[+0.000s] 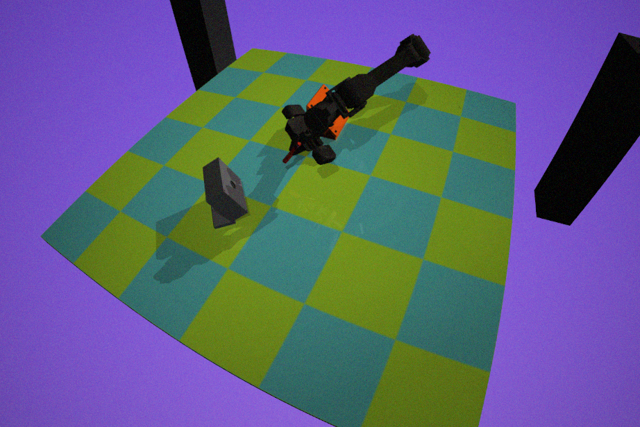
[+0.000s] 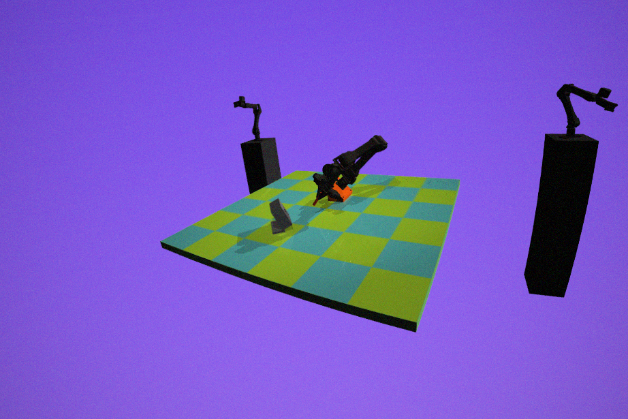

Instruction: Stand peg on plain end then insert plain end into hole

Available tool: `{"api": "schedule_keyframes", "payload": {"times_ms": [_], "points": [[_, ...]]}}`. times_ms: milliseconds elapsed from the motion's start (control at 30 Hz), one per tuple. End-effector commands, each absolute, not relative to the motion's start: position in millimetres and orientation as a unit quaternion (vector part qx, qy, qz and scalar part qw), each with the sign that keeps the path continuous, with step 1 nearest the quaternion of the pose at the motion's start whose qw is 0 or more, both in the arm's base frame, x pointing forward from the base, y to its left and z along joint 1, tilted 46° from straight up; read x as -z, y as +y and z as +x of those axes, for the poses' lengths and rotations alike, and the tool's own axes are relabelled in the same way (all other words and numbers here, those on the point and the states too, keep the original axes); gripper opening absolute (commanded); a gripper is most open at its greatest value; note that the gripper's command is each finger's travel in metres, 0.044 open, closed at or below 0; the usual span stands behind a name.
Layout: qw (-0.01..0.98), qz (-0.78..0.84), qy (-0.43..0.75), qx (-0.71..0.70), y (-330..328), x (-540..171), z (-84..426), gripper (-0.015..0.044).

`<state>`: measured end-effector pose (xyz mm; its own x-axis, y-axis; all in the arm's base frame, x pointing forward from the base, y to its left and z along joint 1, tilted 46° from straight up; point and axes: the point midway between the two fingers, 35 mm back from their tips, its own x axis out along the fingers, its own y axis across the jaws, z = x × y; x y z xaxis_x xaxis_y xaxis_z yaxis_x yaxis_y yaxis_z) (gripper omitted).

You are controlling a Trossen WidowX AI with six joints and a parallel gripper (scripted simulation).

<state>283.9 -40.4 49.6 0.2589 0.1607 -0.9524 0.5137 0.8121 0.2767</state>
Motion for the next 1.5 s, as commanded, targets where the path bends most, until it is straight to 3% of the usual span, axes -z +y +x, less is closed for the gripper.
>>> {"api": "schedule_keyframes", "payload": {"times_ms": [0,1467], "points": [[0.747,0.280,0.588,0.132,-42.3,-47.6,286.9,0.0000],[0.818,0.298,0.425,0.249,-60.0,-48.8,332.0,0.0000]]}}
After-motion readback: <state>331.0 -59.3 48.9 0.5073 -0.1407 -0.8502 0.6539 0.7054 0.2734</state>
